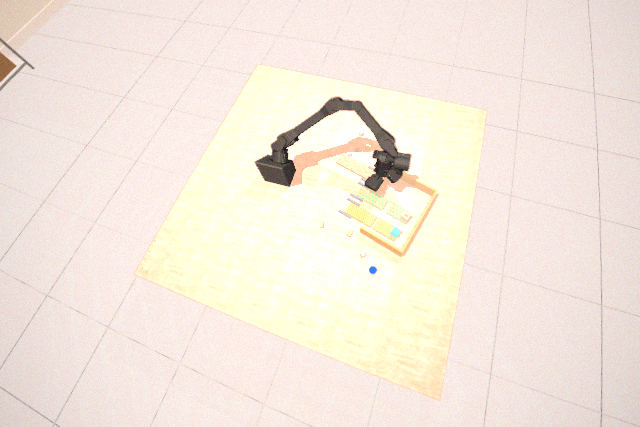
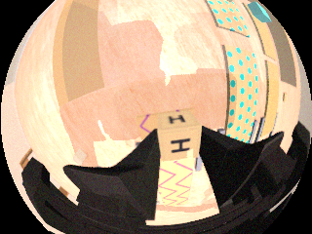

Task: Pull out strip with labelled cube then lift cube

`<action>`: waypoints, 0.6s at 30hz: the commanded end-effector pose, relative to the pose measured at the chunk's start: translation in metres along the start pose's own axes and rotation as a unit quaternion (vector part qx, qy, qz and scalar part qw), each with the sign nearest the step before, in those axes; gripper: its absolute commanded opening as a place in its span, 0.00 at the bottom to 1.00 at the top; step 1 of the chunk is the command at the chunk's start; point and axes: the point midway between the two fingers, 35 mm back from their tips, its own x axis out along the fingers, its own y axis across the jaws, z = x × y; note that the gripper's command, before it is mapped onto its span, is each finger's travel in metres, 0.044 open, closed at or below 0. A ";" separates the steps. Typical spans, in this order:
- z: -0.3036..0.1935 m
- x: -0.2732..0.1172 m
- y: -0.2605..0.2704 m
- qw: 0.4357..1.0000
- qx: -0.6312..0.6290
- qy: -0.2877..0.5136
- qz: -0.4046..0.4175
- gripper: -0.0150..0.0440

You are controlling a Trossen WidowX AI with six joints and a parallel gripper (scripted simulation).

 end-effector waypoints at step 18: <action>-0.034 -0.030 -0.020 1.000 0.002 0.000 0.000 0.25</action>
